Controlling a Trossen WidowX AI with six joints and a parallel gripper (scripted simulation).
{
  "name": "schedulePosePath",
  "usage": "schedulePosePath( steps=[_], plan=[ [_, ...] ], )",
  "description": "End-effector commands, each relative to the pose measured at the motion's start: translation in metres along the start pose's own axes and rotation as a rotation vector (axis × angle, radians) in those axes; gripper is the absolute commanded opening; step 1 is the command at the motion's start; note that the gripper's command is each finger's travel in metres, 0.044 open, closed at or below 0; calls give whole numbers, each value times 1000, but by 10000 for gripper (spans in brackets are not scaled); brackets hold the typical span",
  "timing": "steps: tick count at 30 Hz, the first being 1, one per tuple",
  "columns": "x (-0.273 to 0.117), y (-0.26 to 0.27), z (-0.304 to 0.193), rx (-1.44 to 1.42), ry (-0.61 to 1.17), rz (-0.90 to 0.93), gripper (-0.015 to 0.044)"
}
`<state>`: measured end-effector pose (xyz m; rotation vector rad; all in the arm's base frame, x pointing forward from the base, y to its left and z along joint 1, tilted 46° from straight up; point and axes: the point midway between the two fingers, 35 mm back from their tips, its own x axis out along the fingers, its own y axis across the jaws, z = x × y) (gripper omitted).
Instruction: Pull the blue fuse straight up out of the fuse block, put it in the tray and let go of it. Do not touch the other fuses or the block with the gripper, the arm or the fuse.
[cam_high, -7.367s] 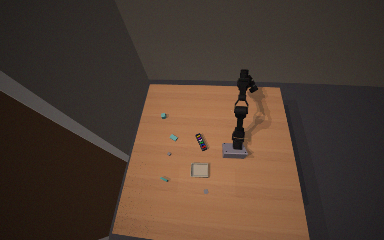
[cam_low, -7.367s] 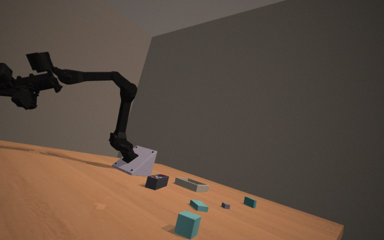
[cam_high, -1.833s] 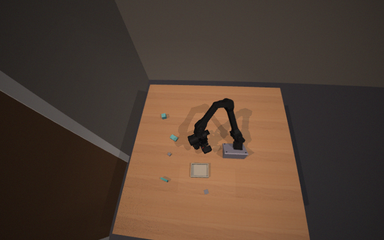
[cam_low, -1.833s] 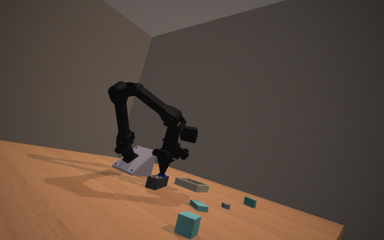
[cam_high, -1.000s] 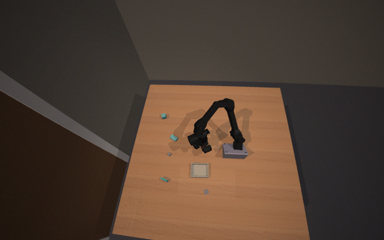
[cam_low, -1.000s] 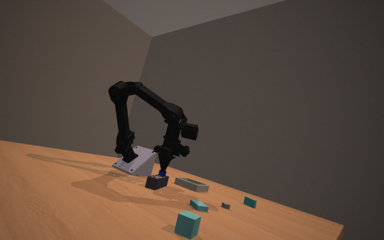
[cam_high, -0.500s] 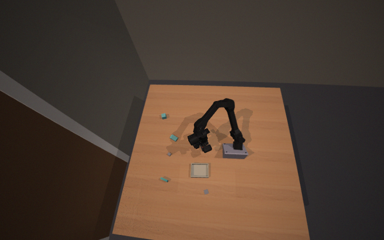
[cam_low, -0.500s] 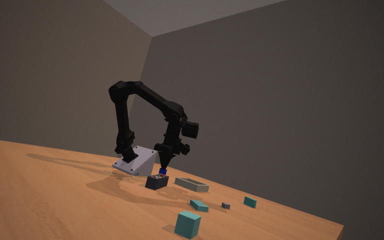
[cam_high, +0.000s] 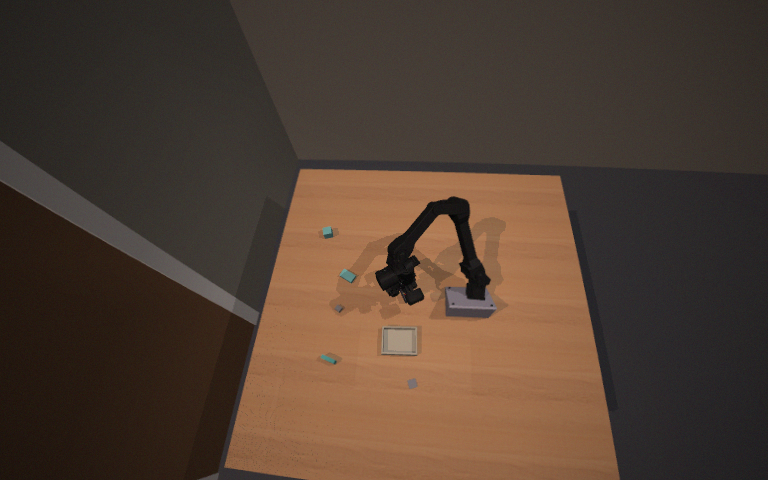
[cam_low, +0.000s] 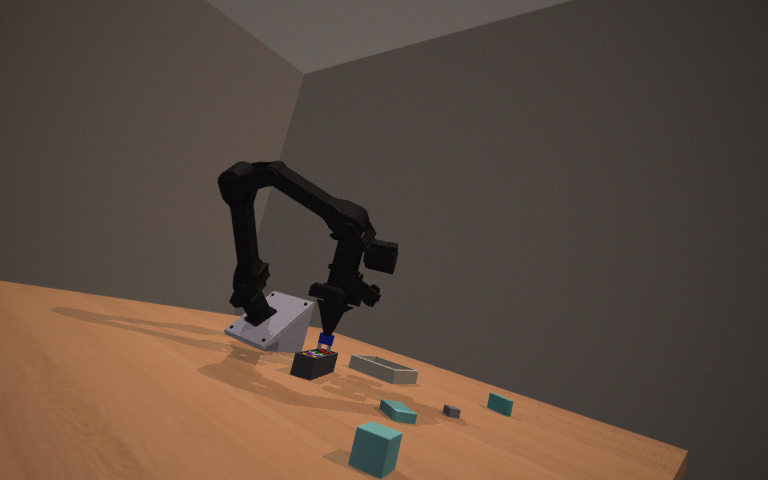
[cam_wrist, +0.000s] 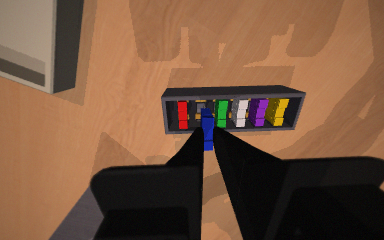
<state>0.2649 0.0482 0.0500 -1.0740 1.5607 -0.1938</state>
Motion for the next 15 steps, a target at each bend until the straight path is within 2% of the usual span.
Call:
schedulePosePath(
  steps=[1, 15],
  plan=[
    [-5, 0, 1, 5, -3, 4, 0],
    [-23, 2, 3, 5, -4, 5, 0]
  ],
)
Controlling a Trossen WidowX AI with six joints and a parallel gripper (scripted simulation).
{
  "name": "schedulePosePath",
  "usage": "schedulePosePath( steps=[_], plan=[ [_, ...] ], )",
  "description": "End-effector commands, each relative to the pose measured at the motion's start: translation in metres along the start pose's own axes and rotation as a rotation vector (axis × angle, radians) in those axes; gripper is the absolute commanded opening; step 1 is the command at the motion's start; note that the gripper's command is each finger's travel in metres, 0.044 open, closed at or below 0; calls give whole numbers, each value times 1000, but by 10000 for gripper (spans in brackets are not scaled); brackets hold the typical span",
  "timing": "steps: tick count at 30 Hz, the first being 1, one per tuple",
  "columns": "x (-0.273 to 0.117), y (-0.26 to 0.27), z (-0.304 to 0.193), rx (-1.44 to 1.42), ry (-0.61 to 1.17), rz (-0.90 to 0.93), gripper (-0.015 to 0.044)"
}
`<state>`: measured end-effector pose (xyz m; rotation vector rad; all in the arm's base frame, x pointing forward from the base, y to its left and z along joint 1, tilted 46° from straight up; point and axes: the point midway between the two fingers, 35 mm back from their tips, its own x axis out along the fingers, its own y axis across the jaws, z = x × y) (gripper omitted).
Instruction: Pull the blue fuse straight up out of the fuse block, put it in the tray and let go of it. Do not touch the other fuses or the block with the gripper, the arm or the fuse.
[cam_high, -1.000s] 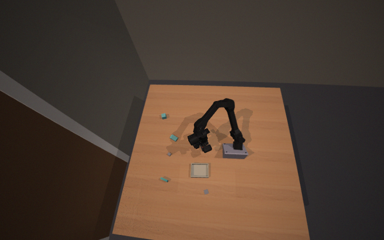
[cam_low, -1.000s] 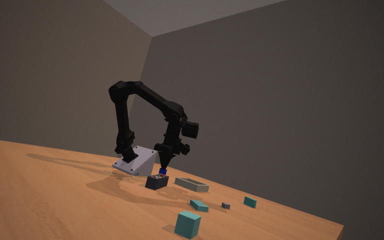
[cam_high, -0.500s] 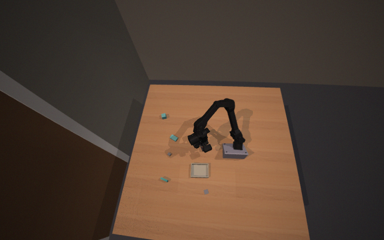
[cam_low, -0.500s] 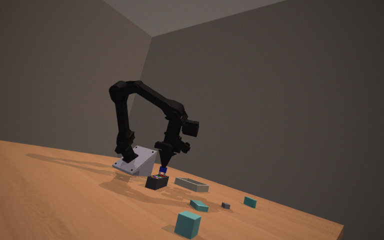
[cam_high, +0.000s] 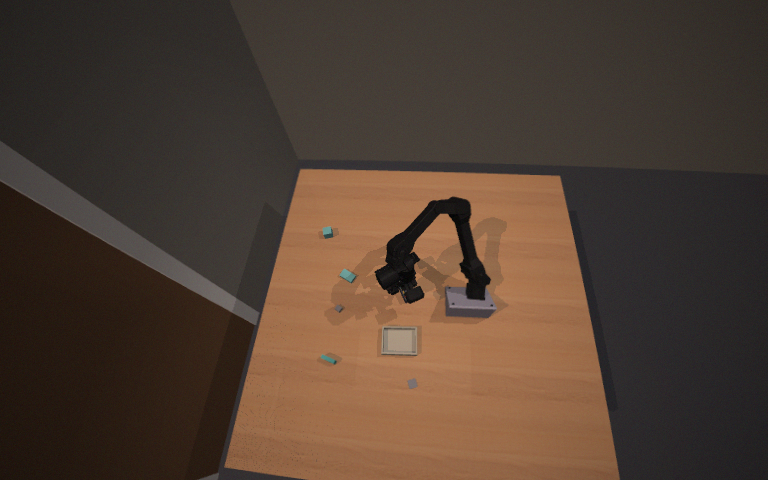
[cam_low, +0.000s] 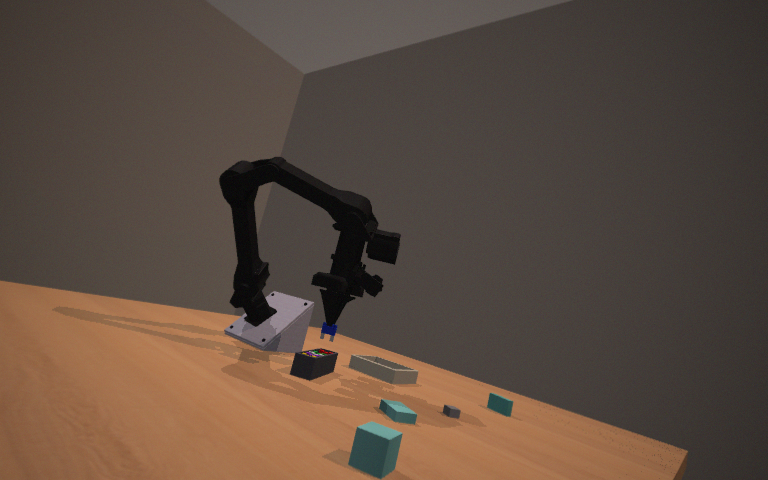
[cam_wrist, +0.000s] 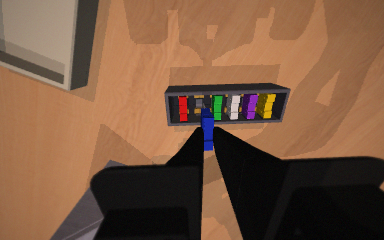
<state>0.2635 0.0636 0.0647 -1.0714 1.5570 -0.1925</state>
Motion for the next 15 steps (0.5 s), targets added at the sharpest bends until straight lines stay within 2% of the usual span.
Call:
schedulePosePath(
  steps=[1, 15],
  plan=[
    [-2, 5, 5, 3, 0, 5, 0],
    [-10, 57, 53, 2, -8, 14, 0]
  ],
)
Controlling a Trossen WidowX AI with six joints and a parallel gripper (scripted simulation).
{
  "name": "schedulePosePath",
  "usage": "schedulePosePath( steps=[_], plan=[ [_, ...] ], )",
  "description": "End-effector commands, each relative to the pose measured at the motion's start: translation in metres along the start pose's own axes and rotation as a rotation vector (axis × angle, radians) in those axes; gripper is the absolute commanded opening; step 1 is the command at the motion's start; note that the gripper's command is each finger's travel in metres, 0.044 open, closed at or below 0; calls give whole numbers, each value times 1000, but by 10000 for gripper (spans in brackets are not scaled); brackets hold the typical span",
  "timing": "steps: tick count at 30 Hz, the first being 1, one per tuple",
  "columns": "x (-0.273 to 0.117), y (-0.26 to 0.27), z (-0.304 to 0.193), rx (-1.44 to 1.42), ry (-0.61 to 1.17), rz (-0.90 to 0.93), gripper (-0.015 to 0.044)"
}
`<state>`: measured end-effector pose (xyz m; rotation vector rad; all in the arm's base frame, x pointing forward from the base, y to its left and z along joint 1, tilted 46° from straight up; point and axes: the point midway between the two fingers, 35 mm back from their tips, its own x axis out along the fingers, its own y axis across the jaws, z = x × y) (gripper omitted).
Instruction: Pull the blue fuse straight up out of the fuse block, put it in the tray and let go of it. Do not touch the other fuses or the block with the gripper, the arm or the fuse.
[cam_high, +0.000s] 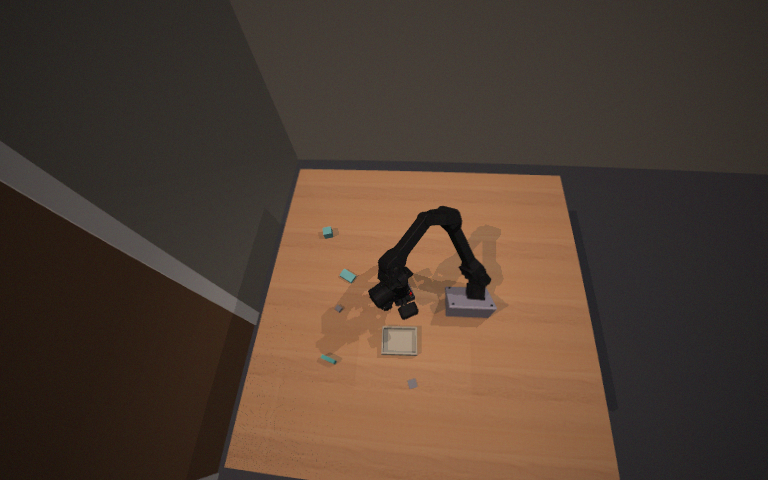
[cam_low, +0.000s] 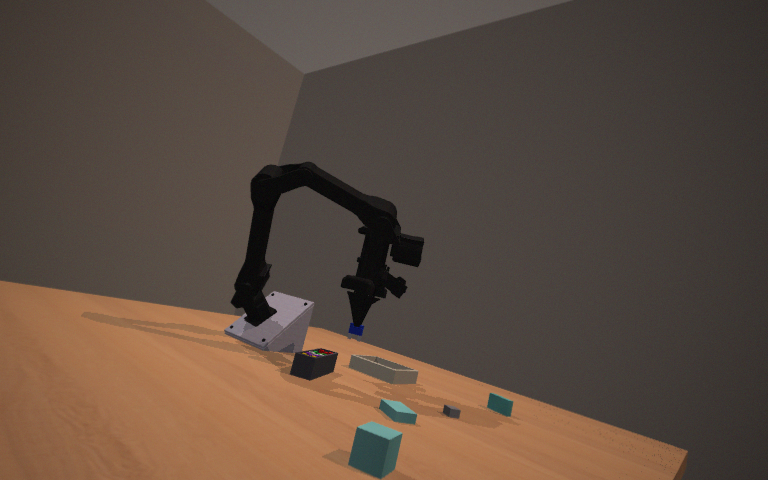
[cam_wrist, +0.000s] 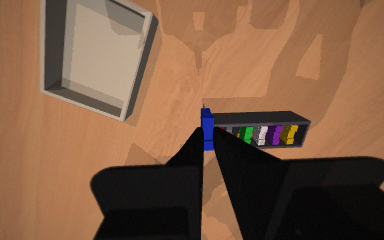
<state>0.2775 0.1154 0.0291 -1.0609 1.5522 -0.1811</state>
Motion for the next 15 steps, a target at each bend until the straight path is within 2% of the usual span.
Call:
schedulePosePath(
  steps=[1, 15],
  plan=[
    [0, 17, 11, 0, 3, 4, 0],
    [2, 82, 46, 2, 2, 5, 0]
  ],
)
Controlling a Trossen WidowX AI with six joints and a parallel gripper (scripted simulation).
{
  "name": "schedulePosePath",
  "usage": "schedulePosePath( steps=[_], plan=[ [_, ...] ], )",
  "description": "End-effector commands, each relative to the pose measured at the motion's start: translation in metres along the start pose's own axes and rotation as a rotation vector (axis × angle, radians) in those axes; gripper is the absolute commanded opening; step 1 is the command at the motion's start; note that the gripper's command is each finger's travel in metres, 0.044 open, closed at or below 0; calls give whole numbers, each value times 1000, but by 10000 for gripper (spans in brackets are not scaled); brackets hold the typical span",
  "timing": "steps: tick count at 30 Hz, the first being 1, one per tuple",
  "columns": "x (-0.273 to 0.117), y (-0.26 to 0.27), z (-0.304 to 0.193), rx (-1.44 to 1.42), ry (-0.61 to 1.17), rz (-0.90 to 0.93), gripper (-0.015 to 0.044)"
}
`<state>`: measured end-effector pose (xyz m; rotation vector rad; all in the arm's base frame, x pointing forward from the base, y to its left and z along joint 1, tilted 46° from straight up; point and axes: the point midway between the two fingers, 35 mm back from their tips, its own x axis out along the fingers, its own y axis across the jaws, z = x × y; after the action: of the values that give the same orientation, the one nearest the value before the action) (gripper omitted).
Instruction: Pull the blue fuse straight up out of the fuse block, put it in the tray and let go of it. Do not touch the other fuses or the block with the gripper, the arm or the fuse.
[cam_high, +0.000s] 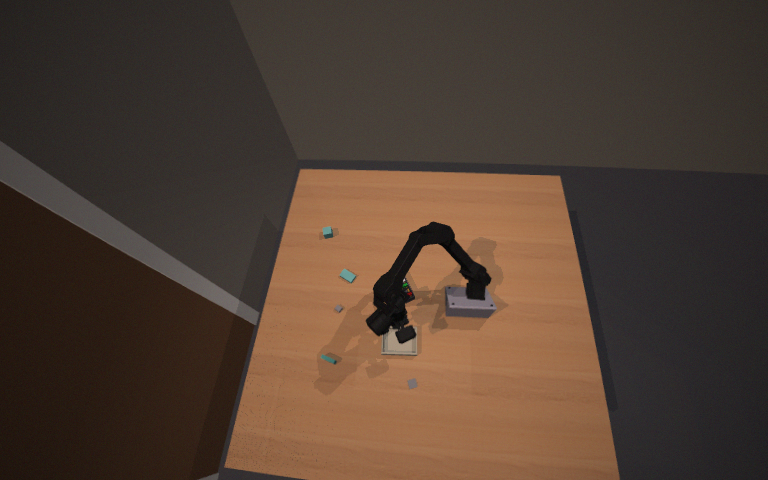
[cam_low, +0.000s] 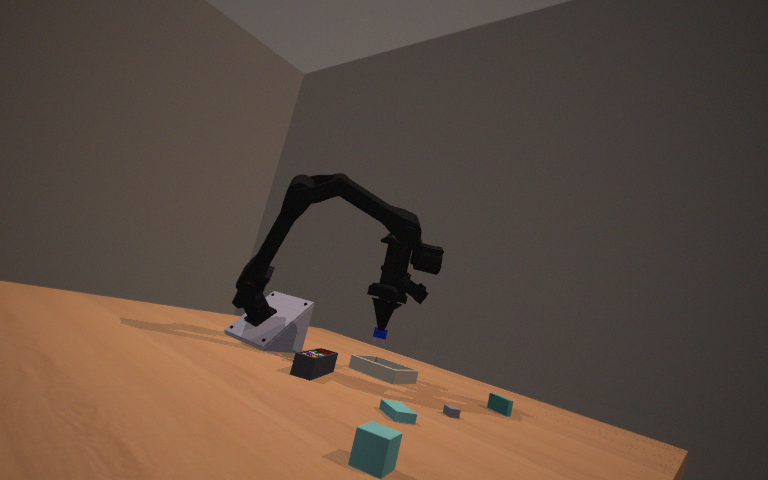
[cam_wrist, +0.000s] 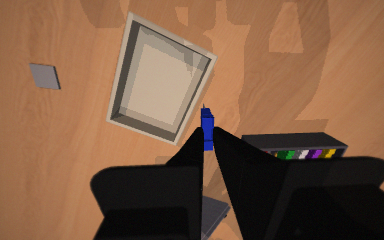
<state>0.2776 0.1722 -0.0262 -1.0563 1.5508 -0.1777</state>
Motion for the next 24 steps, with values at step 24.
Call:
schedulePosePath(
  steps=[24],
  plan=[
    [27, 53, 19, 3, 6, -2, 0]
  ],
)
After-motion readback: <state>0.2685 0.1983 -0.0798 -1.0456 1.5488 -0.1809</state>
